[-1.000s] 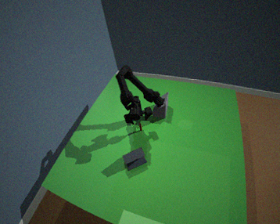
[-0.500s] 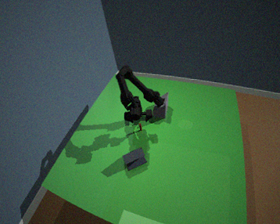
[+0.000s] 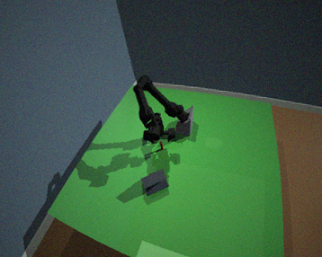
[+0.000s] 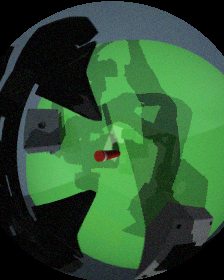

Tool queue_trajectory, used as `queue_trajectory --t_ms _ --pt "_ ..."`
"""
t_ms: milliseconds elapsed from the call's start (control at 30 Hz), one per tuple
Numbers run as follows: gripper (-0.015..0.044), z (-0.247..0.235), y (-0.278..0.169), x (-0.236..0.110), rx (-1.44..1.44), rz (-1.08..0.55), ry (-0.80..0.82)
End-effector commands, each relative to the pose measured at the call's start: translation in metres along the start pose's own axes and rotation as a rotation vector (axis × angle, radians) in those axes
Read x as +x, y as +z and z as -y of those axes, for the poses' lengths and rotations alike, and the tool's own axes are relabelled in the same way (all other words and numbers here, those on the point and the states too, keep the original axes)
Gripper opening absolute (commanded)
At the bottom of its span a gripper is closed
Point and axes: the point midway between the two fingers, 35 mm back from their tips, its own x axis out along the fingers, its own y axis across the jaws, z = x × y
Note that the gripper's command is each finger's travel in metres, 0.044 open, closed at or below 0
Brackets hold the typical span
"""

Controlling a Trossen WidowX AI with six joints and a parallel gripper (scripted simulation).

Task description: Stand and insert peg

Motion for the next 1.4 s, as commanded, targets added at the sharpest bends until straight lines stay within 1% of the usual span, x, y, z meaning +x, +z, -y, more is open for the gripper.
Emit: queue_trajectory --t_ms 0,867,1367 --pt "0.044 0.0 0.001 0.007 -0.005 0.003 0.004" --pt "0.044 -0.001 0.004 0.047 -0.004 0.006 0.011" --pt "0.0046 -0.001 0.002 0.043 0.001 0.002 0.006"
